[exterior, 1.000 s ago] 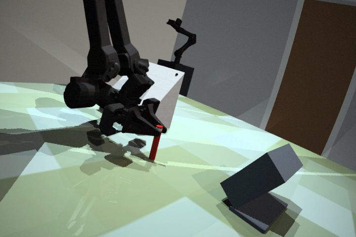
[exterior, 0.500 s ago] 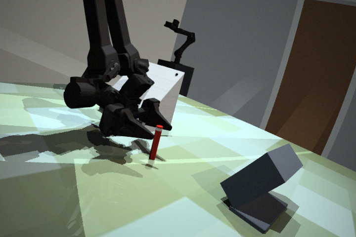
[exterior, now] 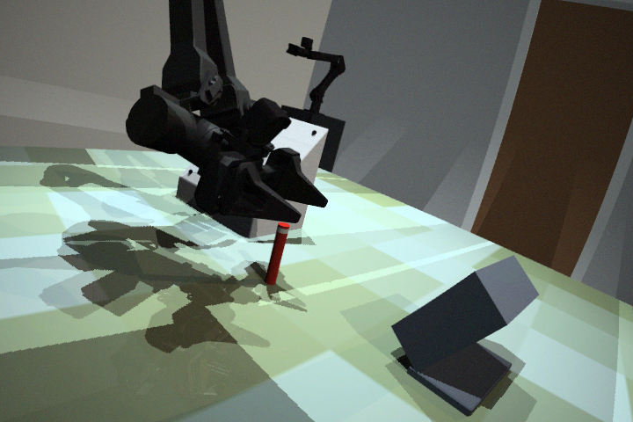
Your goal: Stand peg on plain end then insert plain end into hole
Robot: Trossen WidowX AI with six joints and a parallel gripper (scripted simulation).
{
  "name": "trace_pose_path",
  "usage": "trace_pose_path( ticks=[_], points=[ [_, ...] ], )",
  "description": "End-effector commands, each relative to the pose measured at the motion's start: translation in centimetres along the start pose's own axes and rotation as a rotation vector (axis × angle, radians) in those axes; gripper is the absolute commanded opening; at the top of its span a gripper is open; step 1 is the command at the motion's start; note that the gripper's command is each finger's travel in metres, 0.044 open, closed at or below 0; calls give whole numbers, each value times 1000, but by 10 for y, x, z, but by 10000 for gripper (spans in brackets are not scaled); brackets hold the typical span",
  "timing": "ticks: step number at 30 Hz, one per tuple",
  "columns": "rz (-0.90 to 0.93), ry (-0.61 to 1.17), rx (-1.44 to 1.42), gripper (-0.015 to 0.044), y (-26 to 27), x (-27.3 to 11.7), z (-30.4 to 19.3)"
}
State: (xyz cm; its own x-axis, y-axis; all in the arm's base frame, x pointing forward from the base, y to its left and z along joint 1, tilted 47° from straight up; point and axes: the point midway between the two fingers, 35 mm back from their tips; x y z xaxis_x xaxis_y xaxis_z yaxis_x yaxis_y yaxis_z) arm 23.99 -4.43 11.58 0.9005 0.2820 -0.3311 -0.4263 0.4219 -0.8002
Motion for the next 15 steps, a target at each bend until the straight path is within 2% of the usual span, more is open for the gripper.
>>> trace_pose_path(
  ticks=[1, 10, 15],
  points=[
    [-3, 7, -11, 440, -10, -3, 31],
    [-59, -19, 11, 440, -11, -37, 101],
    [-75, -29, 22, 440, -10, -47, 110]
  ],
)
Point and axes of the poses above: the point midway between the two fingers, 35 mm back from their tips, its own x axis out along the fingers, its own y axis across the jaws, z = x × y, and after that the axes turned 9 degrees about -x, right-handed
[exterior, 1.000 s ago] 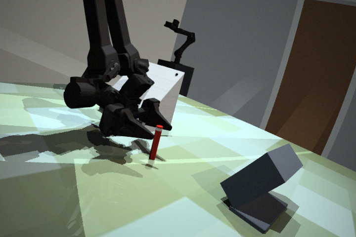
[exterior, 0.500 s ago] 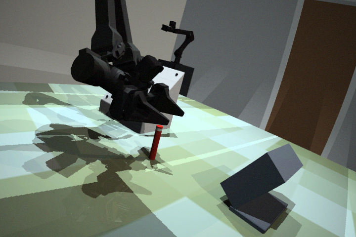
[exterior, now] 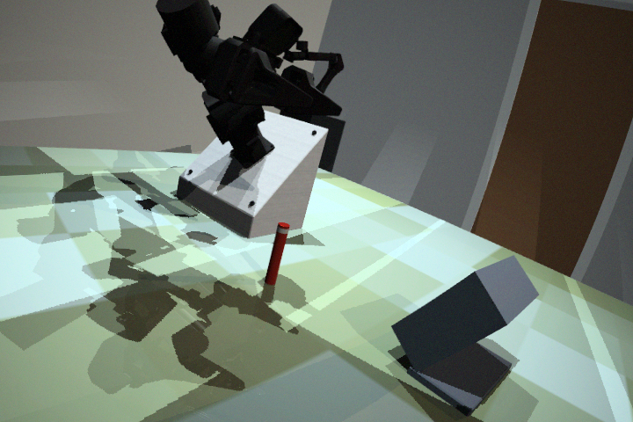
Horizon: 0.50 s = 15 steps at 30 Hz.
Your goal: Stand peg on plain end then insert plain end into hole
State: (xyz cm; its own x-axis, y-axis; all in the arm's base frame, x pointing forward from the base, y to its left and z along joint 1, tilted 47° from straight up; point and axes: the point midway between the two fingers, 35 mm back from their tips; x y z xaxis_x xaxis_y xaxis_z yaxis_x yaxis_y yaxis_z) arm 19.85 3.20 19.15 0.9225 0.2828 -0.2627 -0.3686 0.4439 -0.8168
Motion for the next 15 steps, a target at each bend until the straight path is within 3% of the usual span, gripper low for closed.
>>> trace_pose_path(
  ticks=[1, 15],
  points=[
    [-9, 8, 20, 440, 1, -6, 3],
    [191, 319, 275, 440, 15, 7, -27]
  ],
)
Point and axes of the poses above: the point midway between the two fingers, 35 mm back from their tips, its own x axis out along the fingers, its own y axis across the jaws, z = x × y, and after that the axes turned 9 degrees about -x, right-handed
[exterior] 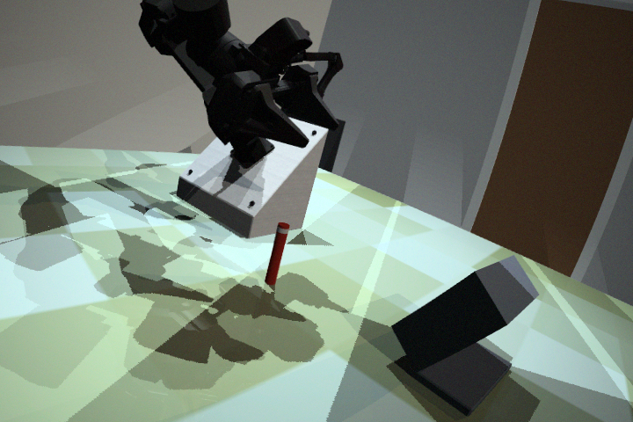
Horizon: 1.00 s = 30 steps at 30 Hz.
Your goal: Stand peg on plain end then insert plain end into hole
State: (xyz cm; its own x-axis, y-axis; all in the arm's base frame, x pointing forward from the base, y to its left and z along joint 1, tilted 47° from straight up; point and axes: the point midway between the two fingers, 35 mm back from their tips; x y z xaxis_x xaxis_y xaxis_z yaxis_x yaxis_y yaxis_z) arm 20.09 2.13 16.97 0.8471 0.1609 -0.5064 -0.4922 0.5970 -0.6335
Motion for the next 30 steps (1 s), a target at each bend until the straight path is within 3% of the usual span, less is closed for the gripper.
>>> trace_pose_path(
  ticks=[1, 17, 30],
  points=[
    [51, 105, 65, 440, 2, 6, -8],
    [158, 603, 178, 440, 8, 20, -41],
    [75, 1000, 53, 440, -2, 27, -50]
  ],
)
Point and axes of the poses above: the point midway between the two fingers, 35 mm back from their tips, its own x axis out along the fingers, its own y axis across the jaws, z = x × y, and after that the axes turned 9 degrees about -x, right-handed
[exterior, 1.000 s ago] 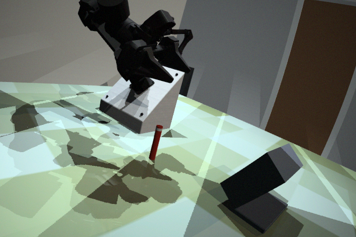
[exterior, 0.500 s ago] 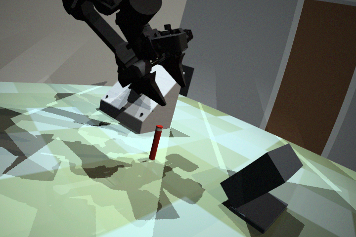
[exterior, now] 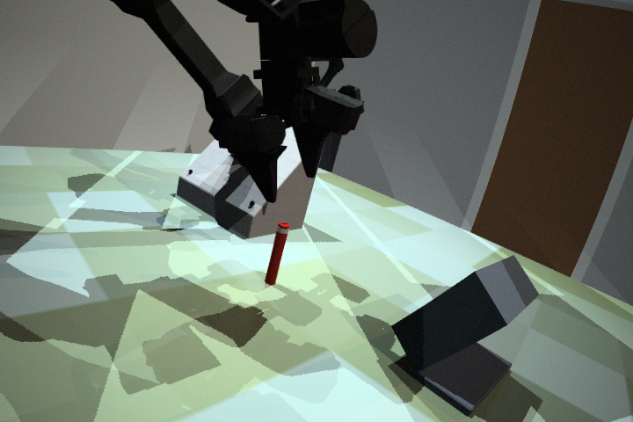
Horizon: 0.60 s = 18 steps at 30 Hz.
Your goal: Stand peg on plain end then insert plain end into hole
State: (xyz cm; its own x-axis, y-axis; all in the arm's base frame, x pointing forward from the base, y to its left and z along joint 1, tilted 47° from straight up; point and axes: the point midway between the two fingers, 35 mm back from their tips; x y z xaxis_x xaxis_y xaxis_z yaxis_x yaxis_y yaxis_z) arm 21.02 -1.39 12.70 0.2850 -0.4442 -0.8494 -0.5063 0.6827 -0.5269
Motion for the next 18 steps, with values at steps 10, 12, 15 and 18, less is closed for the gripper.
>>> trace_pose_path(
  ticks=[10, 12, 15, 18],
  points=[
    [-215, 236, -88, 440, -14, -2, 16],
    [-215, 236, -88, 440, -14, -2, 16],
    [-215, 236, -88, 440, -14, -2, 16],
    [-214, 237, -96, 440, -14, 0, 16]
  ],
)
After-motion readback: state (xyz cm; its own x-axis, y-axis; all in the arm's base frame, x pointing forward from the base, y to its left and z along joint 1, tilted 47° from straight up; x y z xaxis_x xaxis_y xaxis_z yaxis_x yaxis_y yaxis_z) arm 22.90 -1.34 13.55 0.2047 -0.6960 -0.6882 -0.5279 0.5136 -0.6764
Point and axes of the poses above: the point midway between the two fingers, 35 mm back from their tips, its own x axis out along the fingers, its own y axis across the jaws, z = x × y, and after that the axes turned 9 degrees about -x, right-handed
